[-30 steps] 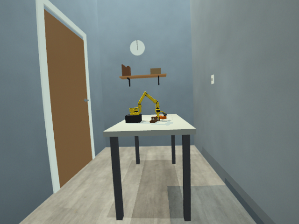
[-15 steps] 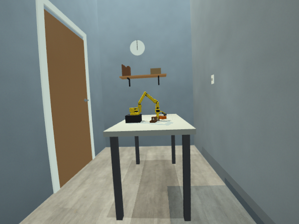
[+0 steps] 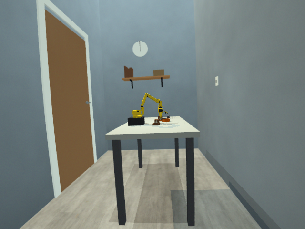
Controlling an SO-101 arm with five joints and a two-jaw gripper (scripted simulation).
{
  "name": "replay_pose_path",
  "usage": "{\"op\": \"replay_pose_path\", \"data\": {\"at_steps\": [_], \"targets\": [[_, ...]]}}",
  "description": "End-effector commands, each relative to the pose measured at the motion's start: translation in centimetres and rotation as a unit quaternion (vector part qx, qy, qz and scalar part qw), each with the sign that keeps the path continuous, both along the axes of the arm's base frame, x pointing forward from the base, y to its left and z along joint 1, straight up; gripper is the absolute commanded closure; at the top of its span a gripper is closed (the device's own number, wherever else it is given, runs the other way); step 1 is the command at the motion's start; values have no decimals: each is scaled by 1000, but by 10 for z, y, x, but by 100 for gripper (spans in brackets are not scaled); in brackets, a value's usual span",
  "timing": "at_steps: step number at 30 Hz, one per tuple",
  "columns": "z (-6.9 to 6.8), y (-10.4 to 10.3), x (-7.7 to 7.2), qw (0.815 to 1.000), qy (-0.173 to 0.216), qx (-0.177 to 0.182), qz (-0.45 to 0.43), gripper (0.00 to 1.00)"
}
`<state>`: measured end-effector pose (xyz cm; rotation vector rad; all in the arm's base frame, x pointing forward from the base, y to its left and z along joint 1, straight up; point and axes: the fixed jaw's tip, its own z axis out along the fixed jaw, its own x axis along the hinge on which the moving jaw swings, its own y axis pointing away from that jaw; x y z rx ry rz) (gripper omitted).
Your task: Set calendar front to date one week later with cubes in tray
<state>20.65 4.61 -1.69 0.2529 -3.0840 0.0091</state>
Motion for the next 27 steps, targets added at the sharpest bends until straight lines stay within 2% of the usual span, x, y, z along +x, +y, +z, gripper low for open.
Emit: {"op": "replay_pose_path", "data": {"at_steps": [1,13,27], "targets": [[12,3,5,1000,-16,3,0,100],[15,3,5,1000,-16,3,0,100],[31,3,5,1000,-16,3,0,100]]}}
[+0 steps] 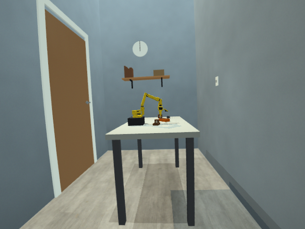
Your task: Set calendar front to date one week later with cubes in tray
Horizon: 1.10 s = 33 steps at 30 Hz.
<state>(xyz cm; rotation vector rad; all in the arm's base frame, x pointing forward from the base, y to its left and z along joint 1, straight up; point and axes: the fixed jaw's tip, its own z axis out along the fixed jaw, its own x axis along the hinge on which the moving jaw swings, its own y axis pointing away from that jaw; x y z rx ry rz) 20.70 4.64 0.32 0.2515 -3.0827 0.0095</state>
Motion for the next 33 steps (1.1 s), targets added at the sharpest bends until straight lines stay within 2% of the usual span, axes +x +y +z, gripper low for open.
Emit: {"op": "replay_pose_path", "data": {"at_steps": [1,7,14,15,33], "targets": [[12,3,5,1000,-17,4,1,100],[18,3,4,1000,-17,4,1,100],[19,3,4,1000,-17,4,1,100],[28,4,9,999,-40,8,-1,100],[28,4,9,999,-40,8,-1,100]]}}
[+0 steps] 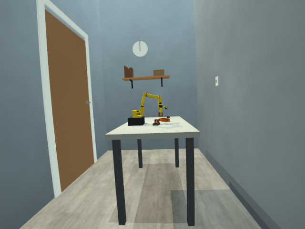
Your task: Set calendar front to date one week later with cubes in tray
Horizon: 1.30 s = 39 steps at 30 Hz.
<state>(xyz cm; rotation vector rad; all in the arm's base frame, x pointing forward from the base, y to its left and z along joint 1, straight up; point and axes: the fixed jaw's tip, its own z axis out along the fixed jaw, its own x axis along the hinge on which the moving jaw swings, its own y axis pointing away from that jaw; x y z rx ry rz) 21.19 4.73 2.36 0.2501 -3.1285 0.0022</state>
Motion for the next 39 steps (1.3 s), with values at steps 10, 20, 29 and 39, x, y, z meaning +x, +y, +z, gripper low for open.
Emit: {"op": "replay_pose_path", "data": {"at_steps": [10,20,29,39], "targets": [[8,3,4,1000,-17,4,1,100],[8,0,4,1000,-17,4,-5,100],[8,-36,6,996,-18,2,-88,100],[8,-98,-7,971,-18,0,-236,100]]}}
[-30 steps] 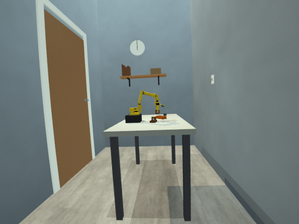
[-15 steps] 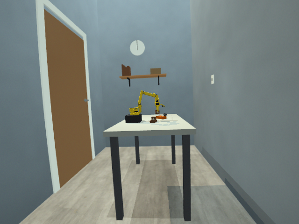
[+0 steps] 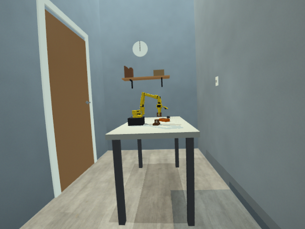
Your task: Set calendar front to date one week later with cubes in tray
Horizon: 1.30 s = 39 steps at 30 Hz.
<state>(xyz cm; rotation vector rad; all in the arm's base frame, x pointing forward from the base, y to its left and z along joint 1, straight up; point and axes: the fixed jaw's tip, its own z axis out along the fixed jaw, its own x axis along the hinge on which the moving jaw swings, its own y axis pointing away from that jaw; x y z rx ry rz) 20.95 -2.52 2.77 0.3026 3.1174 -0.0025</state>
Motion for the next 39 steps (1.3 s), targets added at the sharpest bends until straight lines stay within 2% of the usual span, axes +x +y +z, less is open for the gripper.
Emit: {"op": "replay_pose_path", "data": {"at_steps": [1,8,10,16,21,32,39], "targets": [[3,-34,-8,996,-11,-2,-83,100],[3,-82,-36,976,-10,-4,-216,100],[3,-82,-36,976,-10,-4,-216,100],[3,-104,-56,957,-10,-4,-289,100],[3,-111,-64,949,-10,-5,-314,100],[3,-113,-66,947,-10,-5,-320,100],[3,-119,-75,938,-10,-5,-346,100]]}}
